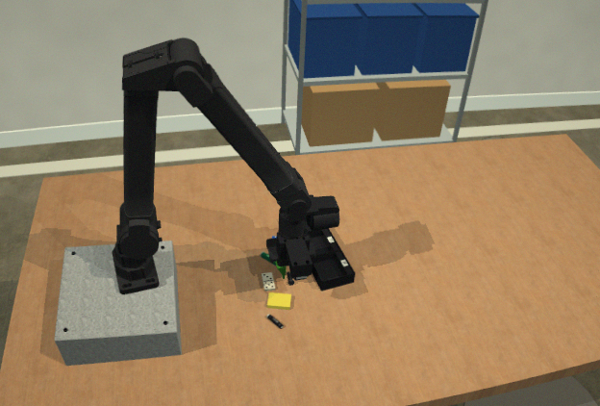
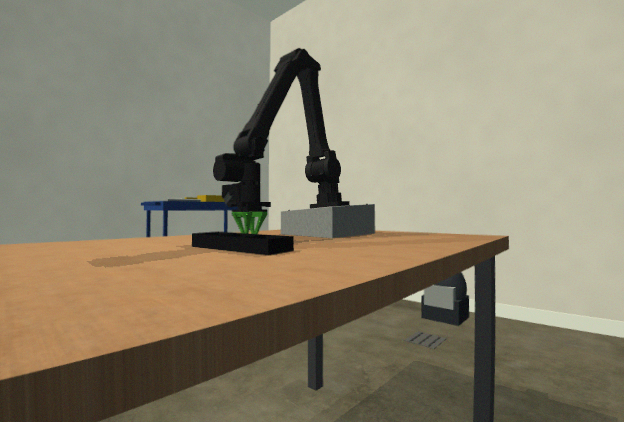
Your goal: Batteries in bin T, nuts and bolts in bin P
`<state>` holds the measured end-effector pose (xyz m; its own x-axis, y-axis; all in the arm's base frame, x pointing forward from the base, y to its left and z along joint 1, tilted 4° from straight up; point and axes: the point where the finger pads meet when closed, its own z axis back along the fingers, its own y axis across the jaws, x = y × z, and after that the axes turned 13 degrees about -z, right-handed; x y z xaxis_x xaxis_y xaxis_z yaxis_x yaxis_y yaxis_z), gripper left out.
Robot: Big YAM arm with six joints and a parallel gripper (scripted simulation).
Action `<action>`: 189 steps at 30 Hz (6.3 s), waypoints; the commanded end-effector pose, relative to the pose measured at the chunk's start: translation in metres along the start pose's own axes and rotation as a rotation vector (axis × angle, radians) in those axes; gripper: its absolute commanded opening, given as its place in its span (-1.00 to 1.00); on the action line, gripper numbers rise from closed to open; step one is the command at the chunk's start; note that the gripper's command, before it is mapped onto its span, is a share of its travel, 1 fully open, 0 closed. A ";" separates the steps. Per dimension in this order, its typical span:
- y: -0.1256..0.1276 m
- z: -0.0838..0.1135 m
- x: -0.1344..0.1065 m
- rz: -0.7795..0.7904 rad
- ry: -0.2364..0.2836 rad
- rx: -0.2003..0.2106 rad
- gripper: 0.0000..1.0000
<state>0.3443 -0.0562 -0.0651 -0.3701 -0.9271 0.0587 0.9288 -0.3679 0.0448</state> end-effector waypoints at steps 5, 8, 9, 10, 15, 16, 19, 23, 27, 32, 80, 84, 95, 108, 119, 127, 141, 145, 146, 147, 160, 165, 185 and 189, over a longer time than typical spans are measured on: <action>0.001 -0.009 0.004 0.005 -0.002 0.009 -0.43; 0.001 -0.013 0.002 0.010 -0.002 0.009 -0.43; 0.001 -0.014 0.002 0.009 -0.002 0.009 -0.43; 0.000 -0.016 0.003 0.009 -0.002 0.009 -0.43; 0.002 -0.012 0.003 0.007 0.001 0.022 -0.43; 0.002 -0.010 0.003 0.006 0.002 0.027 -0.43; 0.003 -0.008 0.004 0.005 0.004 0.033 -0.43; 0.003 -0.008 0.003 0.006 0.004 0.033 -0.43; 0.004 -0.007 0.003 0.006 0.004 0.035 -1.00; 0.003 -0.007 0.003 0.005 0.005 0.037 -1.00; 0.017 0.063 -0.004 -0.005 0.009 0.049 -1.00; 0.015 0.058 -0.004 -0.003 0.004 0.032 -1.00; 0.016 0.058 -0.005 -0.002 0.004 0.032 -1.00; 0.018 0.059 -0.006 -0.003 0.004 0.032 -1.00; 0.018 0.059 -0.006 -0.003 0.004 0.032 -1.00; 0.018 0.059 -0.006 -0.002 0.004 0.032 -1.00; 0.019 0.059 -0.006 -0.003 0.004 0.032 -1.00; 0.019 0.059 -0.007 -0.003 0.004 0.032 -1.00; 0.019 0.059 -0.007 -0.003 0.004 0.032 -1.00; 0.019 0.059 -0.007 -0.003 0.004 0.032 -1.00; 0.020 0.060 -0.007 -0.003 0.005 0.032 -1.00; 0.014 0.059 -0.003 0.001 0.007 0.038 -1.00; 0.013 0.059 -0.003 0.001 0.007 0.038 -1.00; 0.013 0.058 -0.003 0.001 0.007 0.038 -1.00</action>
<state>0.3370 -0.0533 -0.0214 -0.3651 -0.9286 0.0668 0.9309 -0.3636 0.0336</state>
